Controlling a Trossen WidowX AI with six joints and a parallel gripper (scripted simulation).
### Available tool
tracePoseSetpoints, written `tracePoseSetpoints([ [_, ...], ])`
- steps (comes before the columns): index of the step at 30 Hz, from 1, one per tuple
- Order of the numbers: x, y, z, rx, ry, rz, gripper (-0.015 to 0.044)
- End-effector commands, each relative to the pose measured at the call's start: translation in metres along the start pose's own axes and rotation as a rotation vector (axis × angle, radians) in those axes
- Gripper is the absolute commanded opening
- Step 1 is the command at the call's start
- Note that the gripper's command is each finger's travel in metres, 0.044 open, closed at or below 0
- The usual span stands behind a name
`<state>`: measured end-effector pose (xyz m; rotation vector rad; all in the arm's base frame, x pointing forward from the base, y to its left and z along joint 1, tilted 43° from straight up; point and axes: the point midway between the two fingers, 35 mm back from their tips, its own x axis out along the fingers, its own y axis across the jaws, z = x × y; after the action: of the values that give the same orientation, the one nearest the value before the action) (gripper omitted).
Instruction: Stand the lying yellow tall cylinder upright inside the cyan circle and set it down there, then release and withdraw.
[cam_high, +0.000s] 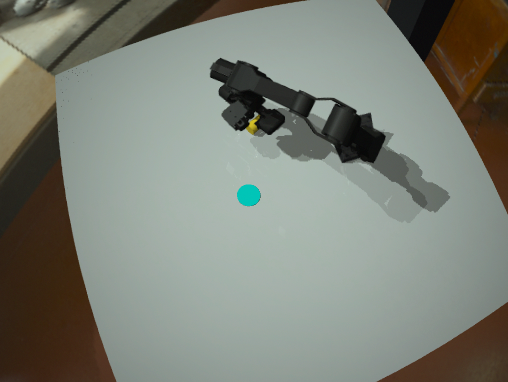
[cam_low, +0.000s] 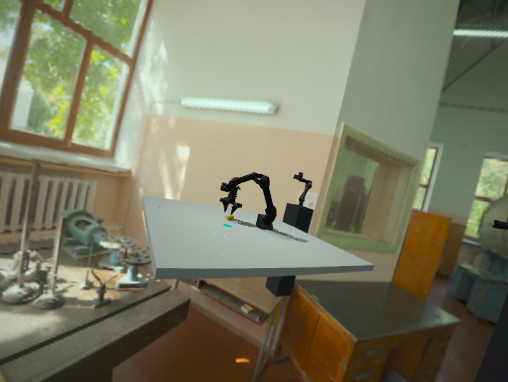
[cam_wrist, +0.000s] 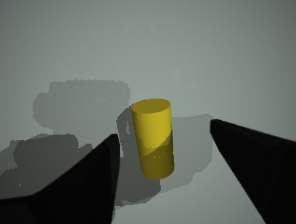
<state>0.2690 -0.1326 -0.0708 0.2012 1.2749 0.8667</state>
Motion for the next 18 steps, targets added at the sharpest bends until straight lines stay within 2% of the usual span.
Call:
tracePoseSetpoints([
  [1, 0.0321, 0.0059, -0.0034, 0.012, -0.005, 0.010, 0.0309],
  [4, 0.0321, 0.0059, -0.0034, 0.012, -0.005, 0.010, 0.0309],
  [12, 0.0321, 0.0059, -0.0034, 0.012, -0.005, 0.010, 0.0105],
  [18, 0.0302, 0.0055, -0.0032, 0.012, -0.005, 0.010, 0.0105],
])
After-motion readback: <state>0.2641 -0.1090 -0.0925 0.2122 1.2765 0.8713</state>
